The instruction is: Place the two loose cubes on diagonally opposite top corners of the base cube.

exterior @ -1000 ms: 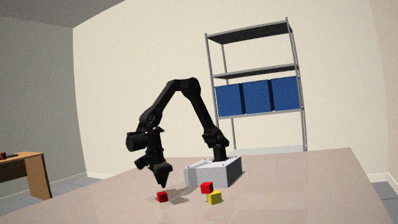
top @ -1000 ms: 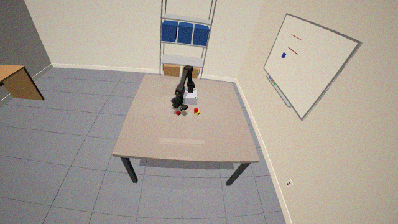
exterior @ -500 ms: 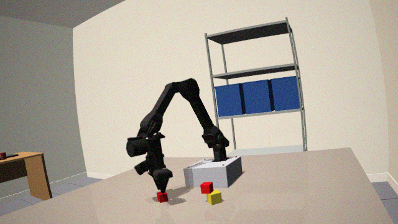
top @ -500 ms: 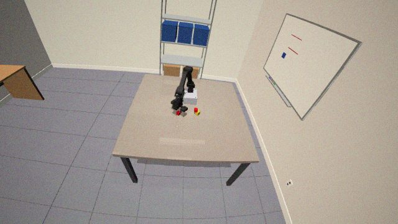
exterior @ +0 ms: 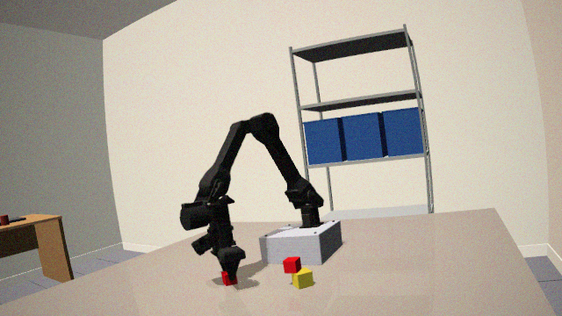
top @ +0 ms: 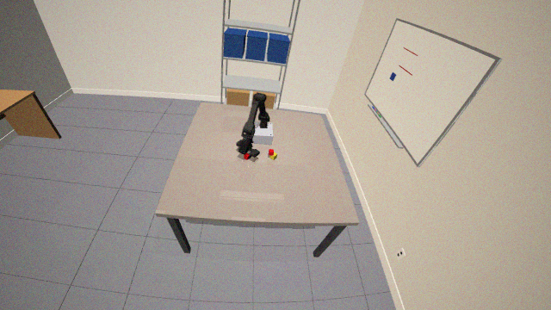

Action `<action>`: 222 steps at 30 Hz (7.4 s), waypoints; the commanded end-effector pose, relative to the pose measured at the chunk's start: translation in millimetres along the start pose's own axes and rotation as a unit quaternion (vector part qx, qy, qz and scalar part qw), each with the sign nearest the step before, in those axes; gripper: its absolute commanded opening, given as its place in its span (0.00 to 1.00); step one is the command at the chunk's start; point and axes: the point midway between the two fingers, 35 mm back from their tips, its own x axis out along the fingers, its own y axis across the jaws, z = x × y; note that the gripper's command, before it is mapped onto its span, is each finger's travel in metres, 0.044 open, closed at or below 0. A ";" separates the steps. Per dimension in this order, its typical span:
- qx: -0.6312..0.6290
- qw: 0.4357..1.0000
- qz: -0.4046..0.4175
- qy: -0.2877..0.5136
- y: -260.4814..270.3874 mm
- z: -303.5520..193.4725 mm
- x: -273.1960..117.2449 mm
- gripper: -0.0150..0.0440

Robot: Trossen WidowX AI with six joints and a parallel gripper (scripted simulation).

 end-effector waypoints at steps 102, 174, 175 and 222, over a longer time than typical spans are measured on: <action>0.307 0.952 0.004 0.007 130.3 -116.3 -104.7 0.43; 0.407 0.913 0.002 0.009 157.4 -167.9 -42.9 0.43; 0.407 0.913 0.002 0.009 157.4 -167.9 -42.9 0.43; 0.407 0.913 0.002 0.007 156.7 -166.6 -93.7 0.60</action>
